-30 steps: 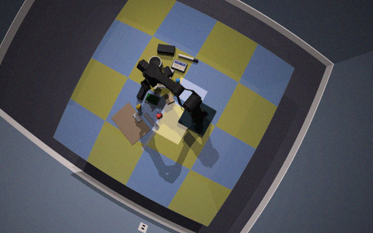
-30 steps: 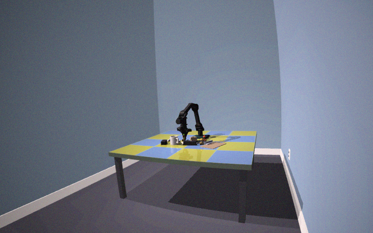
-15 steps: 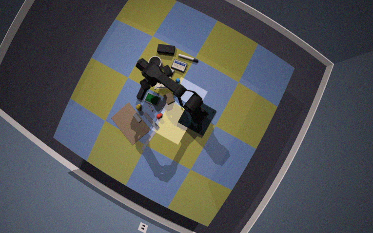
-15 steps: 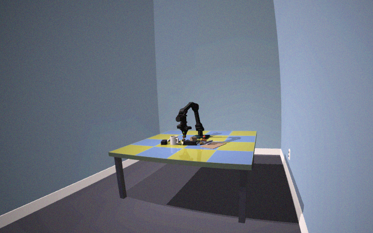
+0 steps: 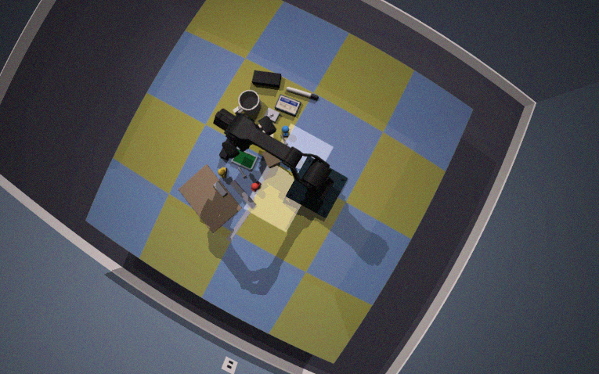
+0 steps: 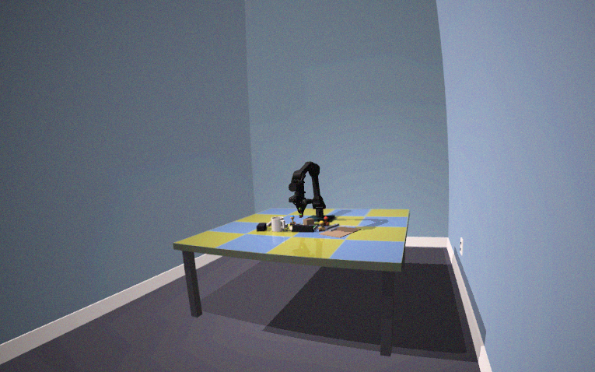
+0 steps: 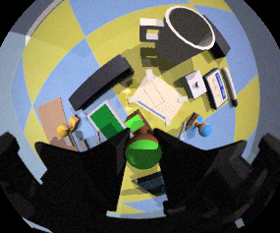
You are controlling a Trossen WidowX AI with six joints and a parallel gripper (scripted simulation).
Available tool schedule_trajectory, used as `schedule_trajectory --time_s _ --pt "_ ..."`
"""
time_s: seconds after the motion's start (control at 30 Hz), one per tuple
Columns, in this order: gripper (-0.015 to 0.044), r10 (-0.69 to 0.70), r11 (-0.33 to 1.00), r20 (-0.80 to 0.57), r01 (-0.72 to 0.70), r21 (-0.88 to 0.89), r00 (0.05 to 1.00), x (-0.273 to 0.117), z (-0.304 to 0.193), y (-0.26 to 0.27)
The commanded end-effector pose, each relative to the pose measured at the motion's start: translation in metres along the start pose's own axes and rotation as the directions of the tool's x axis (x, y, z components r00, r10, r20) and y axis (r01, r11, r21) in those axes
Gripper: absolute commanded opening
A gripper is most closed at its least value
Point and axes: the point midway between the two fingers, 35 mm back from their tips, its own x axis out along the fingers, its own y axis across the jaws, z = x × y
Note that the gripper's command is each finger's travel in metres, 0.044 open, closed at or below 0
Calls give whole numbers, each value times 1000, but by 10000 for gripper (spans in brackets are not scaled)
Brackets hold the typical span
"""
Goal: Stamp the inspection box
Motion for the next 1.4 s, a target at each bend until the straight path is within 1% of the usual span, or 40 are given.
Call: schedule_trajectory --time_s 0.0,0.33,0.67,0.83,1.37 --pt "0 0 1000 -3 0 3 1000 -2 -21 10" --pt "0 2 1000 -8 -2 3 1000 -2 -77 31" --pt "0 2 1000 -13 -2 3 1000 2 -128 38" --pt "0 2 1000 -13 -2 3 1000 4 -129 38" --pt "0 2 1000 -13 -2 3 1000 31 -128 39"
